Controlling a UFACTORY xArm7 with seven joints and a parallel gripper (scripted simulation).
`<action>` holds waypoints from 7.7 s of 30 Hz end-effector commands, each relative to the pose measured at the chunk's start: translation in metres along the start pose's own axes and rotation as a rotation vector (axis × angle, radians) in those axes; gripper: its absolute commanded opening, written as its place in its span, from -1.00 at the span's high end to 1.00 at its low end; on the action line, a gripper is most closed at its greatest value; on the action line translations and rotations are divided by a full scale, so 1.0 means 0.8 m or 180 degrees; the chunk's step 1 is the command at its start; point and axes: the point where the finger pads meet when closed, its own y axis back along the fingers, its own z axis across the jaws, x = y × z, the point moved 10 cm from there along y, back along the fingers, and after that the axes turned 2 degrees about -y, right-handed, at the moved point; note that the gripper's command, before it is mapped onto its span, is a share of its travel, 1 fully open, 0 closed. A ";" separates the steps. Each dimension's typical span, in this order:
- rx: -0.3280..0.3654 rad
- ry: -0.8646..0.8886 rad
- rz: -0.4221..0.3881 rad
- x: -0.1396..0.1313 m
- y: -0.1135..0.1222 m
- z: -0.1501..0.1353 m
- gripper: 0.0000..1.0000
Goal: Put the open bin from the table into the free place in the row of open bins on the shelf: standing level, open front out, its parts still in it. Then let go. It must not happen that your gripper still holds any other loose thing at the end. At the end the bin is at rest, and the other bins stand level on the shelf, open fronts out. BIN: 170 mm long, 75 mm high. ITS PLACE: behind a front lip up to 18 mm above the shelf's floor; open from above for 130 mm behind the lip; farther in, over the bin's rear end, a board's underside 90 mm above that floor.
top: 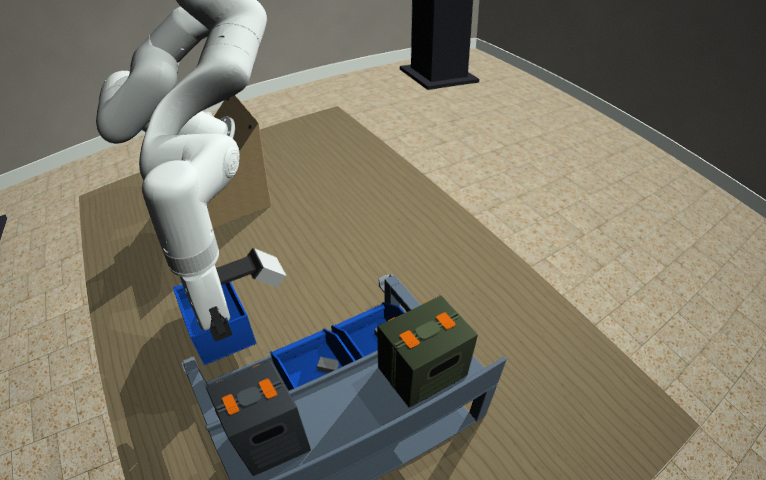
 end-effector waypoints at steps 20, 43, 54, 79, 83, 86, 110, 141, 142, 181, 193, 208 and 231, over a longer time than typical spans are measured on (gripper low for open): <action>-0.0015 0.0000 0.0001 0.001 0.003 0.023 1.00; -0.0016 0.0001 0.0001 0.001 0.003 0.036 1.00; -0.0016 0.0001 0.0000 0.002 0.003 0.048 1.00; -0.0016 0.0001 0.0000 0.002 0.003 0.060 1.00; -0.0016 0.0001 0.0000 0.002 0.003 0.065 1.00; -0.0016 0.0001 0.0000 0.002 0.003 0.073 1.00; -0.0016 0.0001 0.0000 0.002 0.002 0.073 1.00; -0.0017 0.0001 0.0000 0.002 0.002 0.073 0.35; -0.0017 0.0001 0.0000 0.002 0.002 0.073 0.35; -0.0017 0.0001 0.0000 0.002 0.002 0.073 0.35; -0.0017 0.0001 0.0000 0.002 0.039 0.073 0.35; -0.0017 0.0001 0.0000 0.002 0.095 0.073 0.35; -0.0012 0.0000 0.0000 0.002 0.094 0.072 0.35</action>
